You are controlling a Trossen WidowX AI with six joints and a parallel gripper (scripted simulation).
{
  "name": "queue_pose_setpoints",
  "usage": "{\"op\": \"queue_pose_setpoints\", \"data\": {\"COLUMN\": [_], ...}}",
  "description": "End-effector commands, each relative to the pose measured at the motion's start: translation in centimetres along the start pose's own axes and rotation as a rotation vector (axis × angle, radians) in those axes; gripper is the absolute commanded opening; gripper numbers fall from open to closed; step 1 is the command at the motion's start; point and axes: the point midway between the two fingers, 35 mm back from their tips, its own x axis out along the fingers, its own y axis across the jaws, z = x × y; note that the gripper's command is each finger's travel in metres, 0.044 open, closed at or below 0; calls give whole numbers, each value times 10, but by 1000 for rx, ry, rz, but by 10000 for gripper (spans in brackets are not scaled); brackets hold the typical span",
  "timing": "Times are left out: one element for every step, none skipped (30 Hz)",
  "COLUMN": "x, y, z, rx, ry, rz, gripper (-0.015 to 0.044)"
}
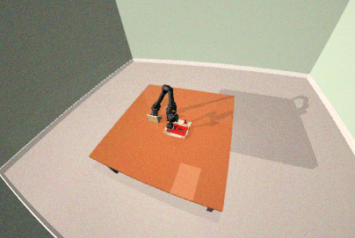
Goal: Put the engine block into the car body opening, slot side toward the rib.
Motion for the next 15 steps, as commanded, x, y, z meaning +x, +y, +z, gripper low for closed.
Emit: {"op": "queue_pose_setpoints", "data": {"x": [6,8,10,11,13,15,16,18,19,21,23,24,26,27,29], "y": [0,0,0,0,-1,-1,-1,-1,-1,-1,-1,-1,-1,-1,-1], "z": [-1,-1,-1,-1,-1,-1,-1,-1,-1,-1,-1,-1,-1,-1,-1], "rx": [9,9,9,9,9,9,9,9,9,9,9,9,9,9,9], "ry": [-2,-2,-2,-2,-2,-2,-3,-3,-3,-3,-3,-3,-3,-3,-3], "rz": [6,6,6,6,6,6,6,6,6,6,6,6,6,6,7], "gripper": [440,440,440,440,440,440,440,440,440,440,440,440,440,440,440]}}
